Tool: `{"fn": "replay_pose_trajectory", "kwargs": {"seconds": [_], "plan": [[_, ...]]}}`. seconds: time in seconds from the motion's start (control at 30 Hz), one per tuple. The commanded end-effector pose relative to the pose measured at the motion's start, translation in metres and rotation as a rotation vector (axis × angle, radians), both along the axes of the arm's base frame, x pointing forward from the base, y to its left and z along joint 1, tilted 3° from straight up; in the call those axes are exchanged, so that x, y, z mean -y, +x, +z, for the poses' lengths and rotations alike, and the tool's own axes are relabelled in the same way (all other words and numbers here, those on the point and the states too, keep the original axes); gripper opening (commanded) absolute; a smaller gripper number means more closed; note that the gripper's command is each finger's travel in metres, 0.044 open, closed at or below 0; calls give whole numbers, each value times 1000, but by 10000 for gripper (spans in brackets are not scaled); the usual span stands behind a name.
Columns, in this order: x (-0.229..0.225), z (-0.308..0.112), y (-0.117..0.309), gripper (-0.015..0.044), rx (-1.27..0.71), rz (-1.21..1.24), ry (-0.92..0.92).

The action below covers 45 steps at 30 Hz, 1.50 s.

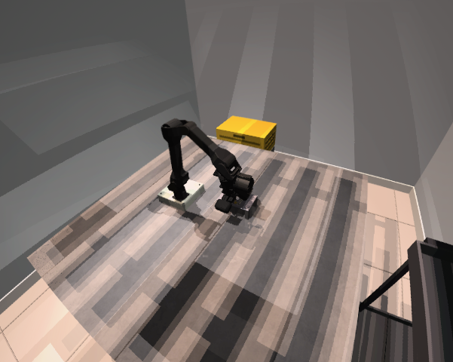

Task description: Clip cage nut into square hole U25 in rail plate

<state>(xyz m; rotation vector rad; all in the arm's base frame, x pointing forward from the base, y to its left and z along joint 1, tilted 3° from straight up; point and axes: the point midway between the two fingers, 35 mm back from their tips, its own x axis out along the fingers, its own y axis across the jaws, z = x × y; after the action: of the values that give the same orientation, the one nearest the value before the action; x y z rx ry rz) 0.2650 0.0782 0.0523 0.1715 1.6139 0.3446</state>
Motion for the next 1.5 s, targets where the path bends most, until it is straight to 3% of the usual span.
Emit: {"fn": "replay_pose_trajectory", "kwargs": {"seconds": [0.0, 1.47], "plan": [[-1, 1, 0, 35, 3, -1, -14], [-5, 1, 0, 35, 13, 1, -100]]}}
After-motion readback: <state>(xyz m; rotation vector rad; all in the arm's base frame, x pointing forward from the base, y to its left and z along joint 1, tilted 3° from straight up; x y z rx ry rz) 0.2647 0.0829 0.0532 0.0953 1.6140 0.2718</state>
